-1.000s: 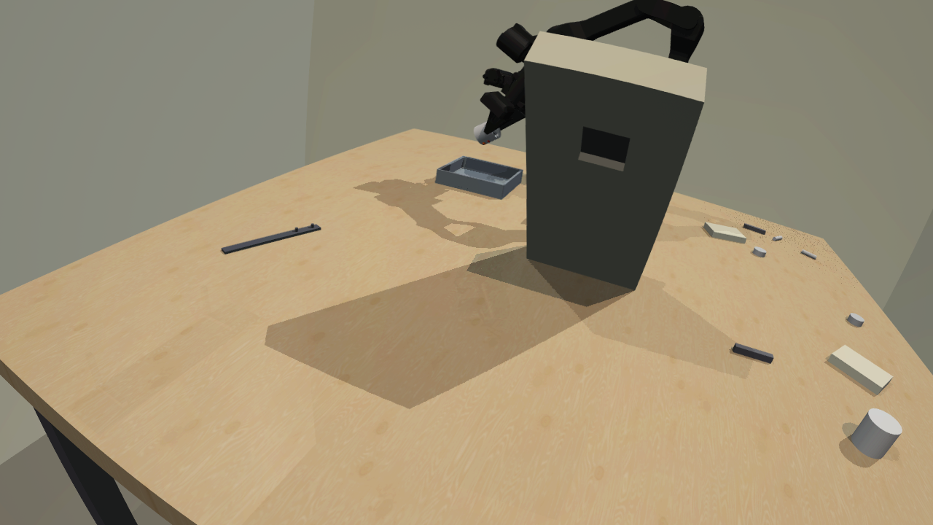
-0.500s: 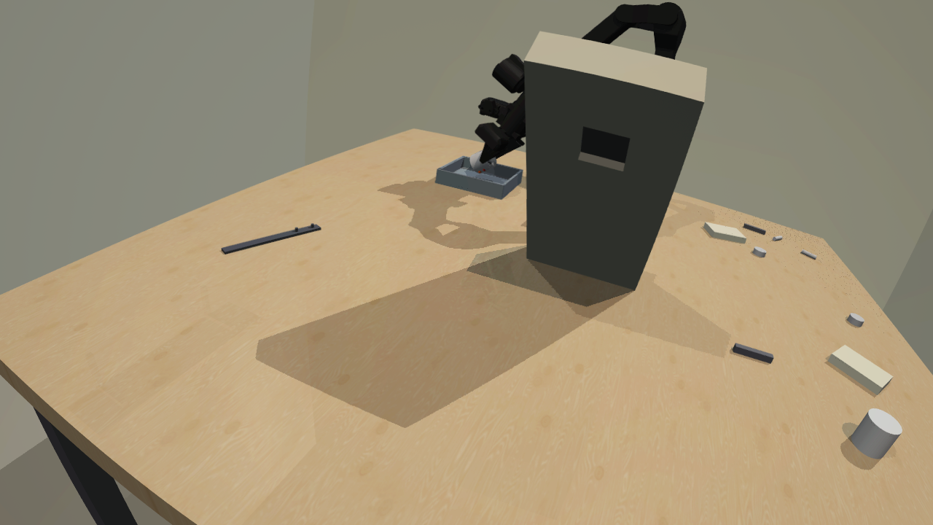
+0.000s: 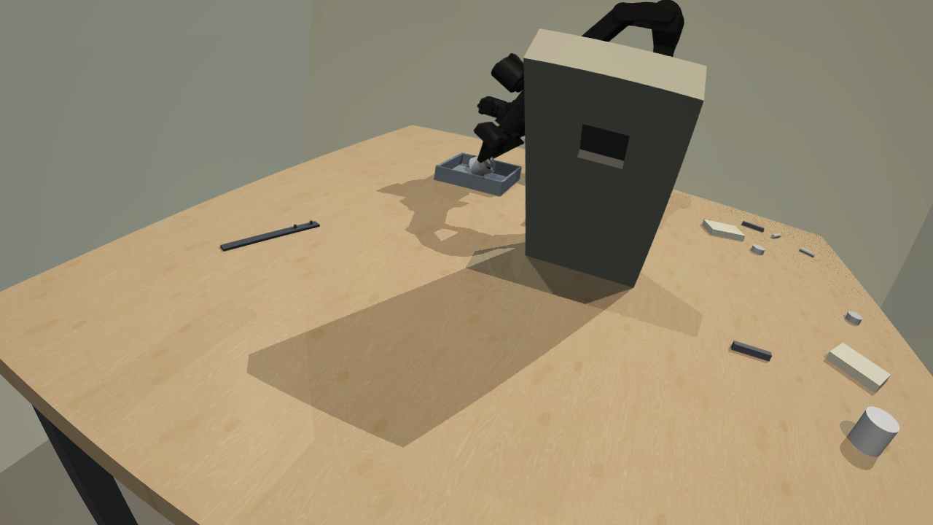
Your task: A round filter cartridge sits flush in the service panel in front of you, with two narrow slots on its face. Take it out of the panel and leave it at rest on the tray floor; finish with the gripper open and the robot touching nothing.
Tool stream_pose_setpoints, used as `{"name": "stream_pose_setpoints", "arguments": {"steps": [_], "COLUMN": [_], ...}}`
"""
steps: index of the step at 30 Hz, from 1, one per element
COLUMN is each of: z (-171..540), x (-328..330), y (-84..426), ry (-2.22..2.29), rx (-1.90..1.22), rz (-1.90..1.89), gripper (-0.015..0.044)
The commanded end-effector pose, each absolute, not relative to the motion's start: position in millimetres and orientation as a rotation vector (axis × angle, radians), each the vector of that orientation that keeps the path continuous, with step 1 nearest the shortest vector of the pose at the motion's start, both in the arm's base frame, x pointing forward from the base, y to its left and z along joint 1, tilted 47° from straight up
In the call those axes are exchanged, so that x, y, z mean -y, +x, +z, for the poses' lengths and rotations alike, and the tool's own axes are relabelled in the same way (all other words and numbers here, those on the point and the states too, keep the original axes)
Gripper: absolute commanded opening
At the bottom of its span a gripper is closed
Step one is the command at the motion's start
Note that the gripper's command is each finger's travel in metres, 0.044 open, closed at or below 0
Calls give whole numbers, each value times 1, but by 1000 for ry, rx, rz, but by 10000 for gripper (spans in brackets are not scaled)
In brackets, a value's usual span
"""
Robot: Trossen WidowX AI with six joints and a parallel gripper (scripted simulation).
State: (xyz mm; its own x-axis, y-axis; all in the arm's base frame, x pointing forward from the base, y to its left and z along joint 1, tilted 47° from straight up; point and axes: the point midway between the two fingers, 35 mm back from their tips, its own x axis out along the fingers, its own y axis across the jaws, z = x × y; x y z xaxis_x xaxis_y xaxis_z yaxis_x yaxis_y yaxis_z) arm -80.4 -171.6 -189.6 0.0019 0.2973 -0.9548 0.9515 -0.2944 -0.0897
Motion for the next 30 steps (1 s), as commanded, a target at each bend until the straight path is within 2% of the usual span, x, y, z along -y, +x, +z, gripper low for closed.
{"name": "stream_pose_setpoints", "arguments": {"steps": [1,4,7,13,30], "z": [-190,-190,-188,-141,-151], "x": [171,171,174,221,217], "y": [-80,-80,-81,-91,-92], "ry": [1648,1648,1648,1647,1629], "rx": [-1303,-1303,-1303,-1301,-1299], "rz": [-1316,-1316,-1316,-1316,-1327], "gripper": [368,440,440,440,440]}}
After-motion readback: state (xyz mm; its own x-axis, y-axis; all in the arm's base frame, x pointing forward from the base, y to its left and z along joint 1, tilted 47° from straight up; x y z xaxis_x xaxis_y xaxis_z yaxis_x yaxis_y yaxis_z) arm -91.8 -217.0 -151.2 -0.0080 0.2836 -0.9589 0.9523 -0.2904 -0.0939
